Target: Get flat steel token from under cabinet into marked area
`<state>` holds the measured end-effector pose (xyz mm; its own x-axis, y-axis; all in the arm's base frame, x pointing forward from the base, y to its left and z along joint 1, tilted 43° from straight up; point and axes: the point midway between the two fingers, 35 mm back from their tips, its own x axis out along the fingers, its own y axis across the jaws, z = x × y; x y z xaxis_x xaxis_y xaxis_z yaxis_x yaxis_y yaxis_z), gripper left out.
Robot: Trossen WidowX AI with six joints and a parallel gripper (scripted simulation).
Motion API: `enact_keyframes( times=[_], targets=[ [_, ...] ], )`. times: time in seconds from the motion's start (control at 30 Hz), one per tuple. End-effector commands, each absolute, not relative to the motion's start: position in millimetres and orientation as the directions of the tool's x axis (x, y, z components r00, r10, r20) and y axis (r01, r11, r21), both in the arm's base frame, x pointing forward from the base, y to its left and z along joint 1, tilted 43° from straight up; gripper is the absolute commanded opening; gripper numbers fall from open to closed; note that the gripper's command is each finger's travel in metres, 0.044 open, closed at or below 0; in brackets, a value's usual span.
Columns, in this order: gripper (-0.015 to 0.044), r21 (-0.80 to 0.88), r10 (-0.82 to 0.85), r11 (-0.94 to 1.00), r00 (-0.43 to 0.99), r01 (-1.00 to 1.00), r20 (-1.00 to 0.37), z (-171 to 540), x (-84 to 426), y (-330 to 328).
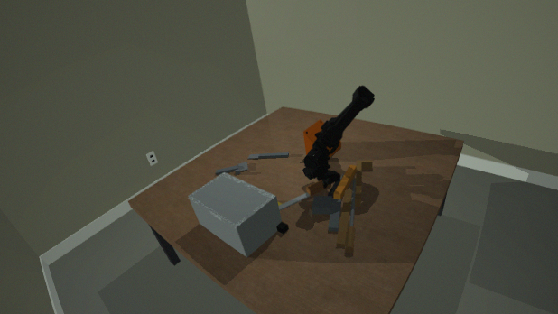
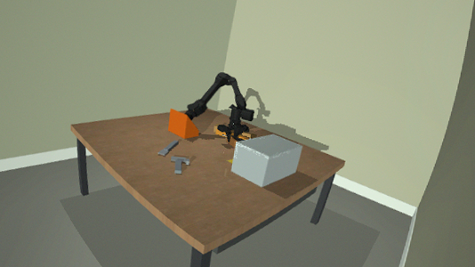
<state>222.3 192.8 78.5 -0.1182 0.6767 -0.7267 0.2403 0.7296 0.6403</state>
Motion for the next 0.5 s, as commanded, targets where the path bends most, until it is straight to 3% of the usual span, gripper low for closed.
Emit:
enact_keyframes(
  times=[0.0,0.47],
  targets=[
    [0.0,0.635,0.677,0.727,-0.119,0.26,-0.727,79.0,222.5,192.5],
    [0.0,0.6,0.677,0.71,-0.12,0.369,-0.726,80.3,222.7,191.3]
  ],
)
